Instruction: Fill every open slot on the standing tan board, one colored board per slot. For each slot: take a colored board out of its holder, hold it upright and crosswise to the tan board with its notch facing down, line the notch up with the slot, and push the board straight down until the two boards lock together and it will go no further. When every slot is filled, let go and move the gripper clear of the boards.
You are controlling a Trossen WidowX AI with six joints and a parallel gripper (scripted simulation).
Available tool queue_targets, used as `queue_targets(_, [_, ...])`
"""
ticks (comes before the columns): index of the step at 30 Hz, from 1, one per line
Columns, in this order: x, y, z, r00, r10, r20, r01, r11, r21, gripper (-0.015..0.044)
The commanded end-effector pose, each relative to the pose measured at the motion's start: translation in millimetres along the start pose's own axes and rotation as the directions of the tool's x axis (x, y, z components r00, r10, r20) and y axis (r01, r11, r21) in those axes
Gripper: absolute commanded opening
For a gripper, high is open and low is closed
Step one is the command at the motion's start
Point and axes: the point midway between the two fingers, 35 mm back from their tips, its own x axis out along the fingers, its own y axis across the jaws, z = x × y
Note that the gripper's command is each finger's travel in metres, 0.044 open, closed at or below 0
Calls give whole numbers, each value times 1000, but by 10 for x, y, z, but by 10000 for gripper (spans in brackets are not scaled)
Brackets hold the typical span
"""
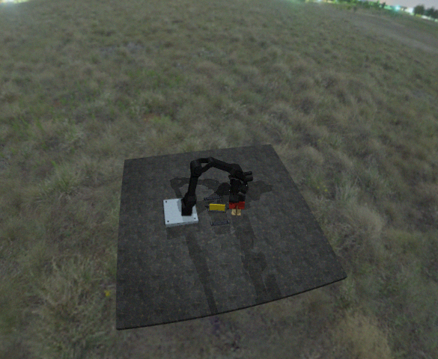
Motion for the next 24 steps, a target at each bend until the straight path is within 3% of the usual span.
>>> queue_targets(1, [28, -4, -8, 1000, -1, -2, 1, 1000, 5, 0])
queue_targets(24, [119, -4, -7, 1000, -1, -2, 1, 1000, 5, 0])
